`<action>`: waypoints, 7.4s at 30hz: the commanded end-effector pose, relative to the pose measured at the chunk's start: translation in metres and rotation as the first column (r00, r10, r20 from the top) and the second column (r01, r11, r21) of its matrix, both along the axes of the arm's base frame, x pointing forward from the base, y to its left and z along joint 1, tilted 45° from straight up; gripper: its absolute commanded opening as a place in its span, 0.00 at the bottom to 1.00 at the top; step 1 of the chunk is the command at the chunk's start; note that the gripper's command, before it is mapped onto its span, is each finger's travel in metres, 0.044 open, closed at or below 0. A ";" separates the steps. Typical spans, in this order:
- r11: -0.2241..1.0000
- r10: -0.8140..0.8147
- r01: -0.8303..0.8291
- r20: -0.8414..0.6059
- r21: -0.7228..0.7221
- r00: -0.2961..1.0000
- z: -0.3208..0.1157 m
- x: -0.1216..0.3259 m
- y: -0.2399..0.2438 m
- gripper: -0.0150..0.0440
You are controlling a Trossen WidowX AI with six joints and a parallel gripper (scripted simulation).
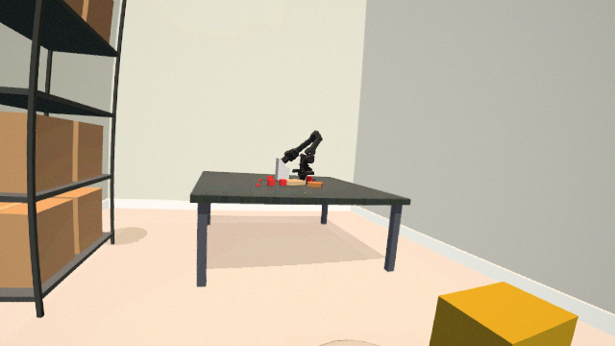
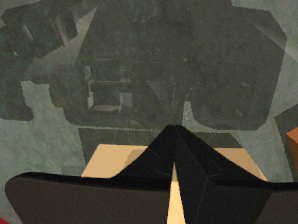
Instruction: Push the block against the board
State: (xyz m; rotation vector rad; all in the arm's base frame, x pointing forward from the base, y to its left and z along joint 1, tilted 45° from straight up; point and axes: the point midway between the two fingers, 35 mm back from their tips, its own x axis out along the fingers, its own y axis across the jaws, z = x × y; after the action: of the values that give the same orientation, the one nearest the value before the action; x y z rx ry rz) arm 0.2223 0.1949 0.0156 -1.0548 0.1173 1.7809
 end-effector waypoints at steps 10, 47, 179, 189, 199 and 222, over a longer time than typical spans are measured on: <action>1.000 0.002 -0.002 0.000 -0.005 1.000 0.012 -0.011 0.011 0.25; 0.986 -0.163 0.156 -0.148 -0.053 0.975 0.045 0.000 -0.034 0.25; 0.505 -0.773 0.631 -0.634 -0.589 0.026 -0.099 0.080 -0.088 0.25; 0.505 -0.772 0.631 -0.635 -0.589 0.026 -0.096 0.086 -0.084 0.25; 0.505 -0.772 0.632 -0.635 -0.589 0.026 -0.092 0.092 -0.080 0.25; 0.505 -0.772 0.632 -0.635 -0.588 0.026 -0.084 0.104 -0.070 0.25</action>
State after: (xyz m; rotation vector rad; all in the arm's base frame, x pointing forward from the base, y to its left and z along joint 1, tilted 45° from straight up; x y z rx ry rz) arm 0.3250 0.1196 -0.0704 0.0945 1.2498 1.0923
